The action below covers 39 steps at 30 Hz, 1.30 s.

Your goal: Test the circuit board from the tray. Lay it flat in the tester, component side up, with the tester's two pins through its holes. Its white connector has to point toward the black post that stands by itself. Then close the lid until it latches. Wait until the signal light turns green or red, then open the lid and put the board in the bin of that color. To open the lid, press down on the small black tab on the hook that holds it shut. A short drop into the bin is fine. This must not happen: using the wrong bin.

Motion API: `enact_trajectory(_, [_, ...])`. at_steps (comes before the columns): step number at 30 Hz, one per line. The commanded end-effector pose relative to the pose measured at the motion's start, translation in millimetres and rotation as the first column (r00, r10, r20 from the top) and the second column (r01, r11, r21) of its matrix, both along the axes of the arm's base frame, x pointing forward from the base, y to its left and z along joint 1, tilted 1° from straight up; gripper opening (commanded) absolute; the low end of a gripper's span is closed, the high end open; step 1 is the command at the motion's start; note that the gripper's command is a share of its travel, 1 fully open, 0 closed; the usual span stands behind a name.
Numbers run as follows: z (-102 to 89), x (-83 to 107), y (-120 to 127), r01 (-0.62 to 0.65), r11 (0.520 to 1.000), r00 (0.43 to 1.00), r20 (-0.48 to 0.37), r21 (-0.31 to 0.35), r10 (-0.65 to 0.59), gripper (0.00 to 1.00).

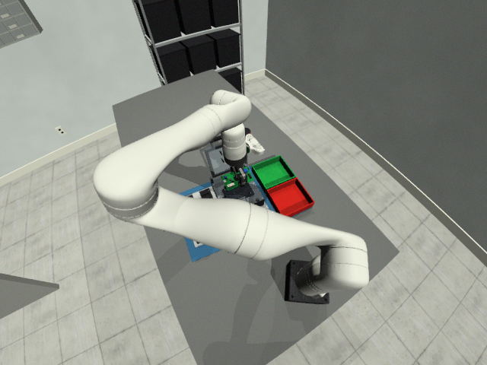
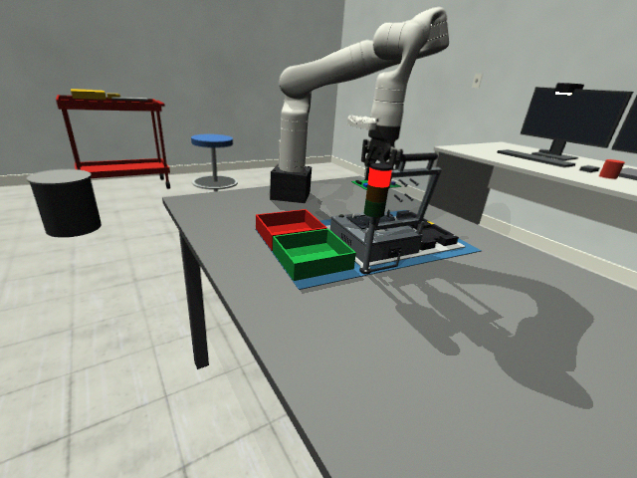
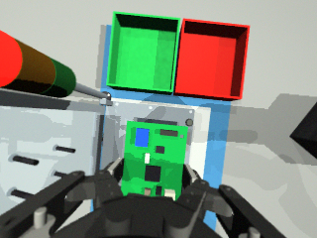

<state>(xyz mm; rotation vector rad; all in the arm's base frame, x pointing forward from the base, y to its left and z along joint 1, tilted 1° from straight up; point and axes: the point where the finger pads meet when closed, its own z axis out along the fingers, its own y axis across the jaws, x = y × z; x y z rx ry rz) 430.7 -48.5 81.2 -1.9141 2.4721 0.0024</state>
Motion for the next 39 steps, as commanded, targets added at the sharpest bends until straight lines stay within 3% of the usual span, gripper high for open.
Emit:
enact_trajectory(1, [0.1, -1.4, -2, 0.005, 1.000, 1.000, 0.001, 0.001, -0.005, 0.77])
enact_trajectory(19, [-12.6, -31.0, -34, 0.005, 1.000, 1.000, 0.001, 0.001, -0.005, 0.77])
enact_trajectory(39, [-38.3, -91.1, -100, 0.005, 1.000, 1.000, 0.001, 0.001, -0.005, 0.77])
